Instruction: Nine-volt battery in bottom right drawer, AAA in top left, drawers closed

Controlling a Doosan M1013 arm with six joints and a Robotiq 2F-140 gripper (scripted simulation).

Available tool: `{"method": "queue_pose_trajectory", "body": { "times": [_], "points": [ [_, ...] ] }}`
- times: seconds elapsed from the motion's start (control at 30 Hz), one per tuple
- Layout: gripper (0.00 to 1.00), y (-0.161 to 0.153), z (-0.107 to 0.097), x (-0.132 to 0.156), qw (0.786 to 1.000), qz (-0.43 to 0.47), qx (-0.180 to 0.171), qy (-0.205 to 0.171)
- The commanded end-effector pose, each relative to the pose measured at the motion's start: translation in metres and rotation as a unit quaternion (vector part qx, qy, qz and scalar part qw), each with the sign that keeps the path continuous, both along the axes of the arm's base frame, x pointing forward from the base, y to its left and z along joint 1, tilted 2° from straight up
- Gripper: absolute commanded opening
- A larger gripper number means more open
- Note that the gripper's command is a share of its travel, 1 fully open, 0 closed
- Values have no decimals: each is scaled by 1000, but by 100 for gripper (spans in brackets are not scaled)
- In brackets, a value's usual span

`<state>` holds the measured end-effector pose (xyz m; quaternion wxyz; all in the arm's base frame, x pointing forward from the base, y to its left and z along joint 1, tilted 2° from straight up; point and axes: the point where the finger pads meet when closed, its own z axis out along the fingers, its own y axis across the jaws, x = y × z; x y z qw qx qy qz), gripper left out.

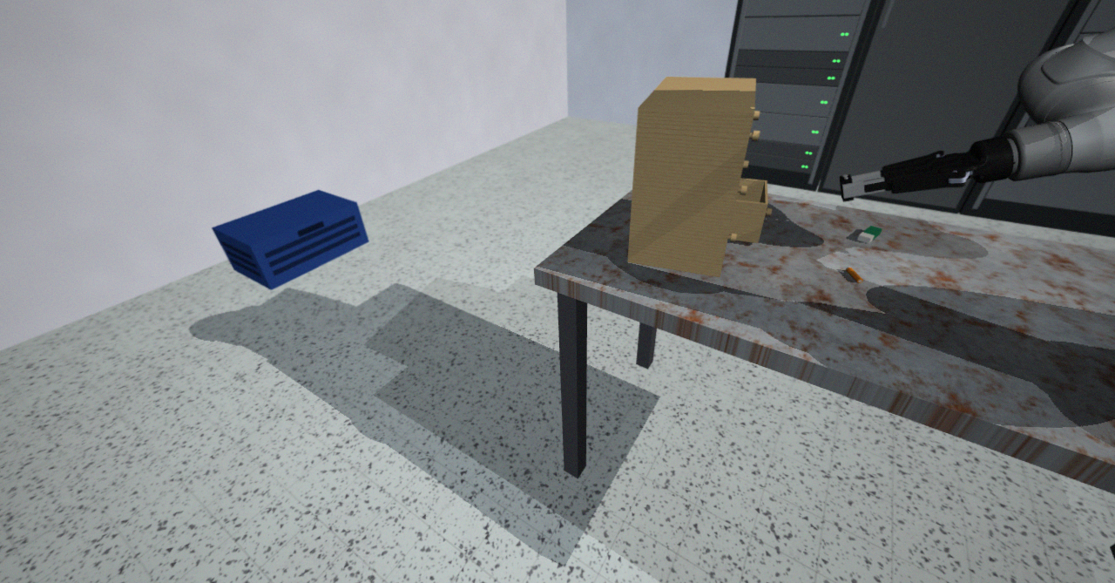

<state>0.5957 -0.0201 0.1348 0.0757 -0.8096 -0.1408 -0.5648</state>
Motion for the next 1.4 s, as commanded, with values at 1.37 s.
{"method": "queue_pose_trajectory", "body": {
  "times": [1.37],
  "points": [
    [14, 17, 0, 52, 1000, 0, 0, -1]
  ]
}}
